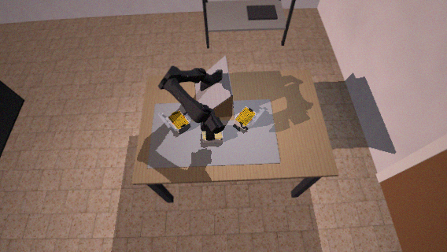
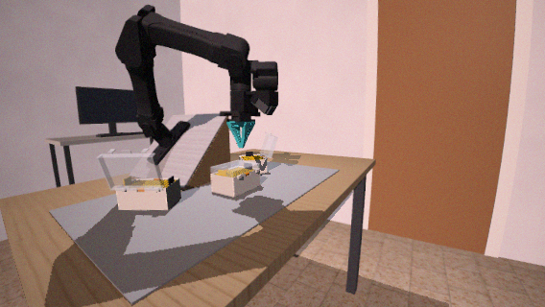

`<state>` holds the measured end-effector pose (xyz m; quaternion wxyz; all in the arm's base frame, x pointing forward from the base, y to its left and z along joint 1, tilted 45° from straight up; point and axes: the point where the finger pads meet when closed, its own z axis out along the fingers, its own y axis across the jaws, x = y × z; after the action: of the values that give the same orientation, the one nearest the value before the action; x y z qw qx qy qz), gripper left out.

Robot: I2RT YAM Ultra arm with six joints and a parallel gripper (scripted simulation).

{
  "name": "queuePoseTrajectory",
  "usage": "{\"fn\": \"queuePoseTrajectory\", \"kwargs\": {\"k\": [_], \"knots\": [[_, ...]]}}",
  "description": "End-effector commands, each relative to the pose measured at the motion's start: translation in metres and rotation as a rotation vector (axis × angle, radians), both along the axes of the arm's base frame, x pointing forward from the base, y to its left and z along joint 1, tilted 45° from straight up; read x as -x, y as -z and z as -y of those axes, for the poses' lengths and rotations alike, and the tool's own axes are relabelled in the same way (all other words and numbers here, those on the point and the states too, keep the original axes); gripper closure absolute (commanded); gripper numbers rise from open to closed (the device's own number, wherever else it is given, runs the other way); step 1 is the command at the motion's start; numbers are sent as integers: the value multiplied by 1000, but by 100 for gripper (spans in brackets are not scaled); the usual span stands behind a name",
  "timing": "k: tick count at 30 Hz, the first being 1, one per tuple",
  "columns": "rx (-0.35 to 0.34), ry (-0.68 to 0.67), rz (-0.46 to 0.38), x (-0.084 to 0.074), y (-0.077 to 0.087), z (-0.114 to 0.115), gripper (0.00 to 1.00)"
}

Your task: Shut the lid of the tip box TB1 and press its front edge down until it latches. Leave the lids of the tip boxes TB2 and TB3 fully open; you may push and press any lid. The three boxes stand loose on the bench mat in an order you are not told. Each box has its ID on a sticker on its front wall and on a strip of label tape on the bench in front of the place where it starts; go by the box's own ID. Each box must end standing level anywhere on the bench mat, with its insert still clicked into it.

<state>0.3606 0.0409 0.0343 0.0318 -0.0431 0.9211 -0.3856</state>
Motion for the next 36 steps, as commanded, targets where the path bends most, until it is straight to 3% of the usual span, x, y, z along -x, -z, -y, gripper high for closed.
{"fn": "queuePoseTrajectory", "kwargs": {"k": [1,36], "knots": [[-19,-28,37,4,-4,-14,100],[-23,-31,48,0,-7,-15,100]]}}
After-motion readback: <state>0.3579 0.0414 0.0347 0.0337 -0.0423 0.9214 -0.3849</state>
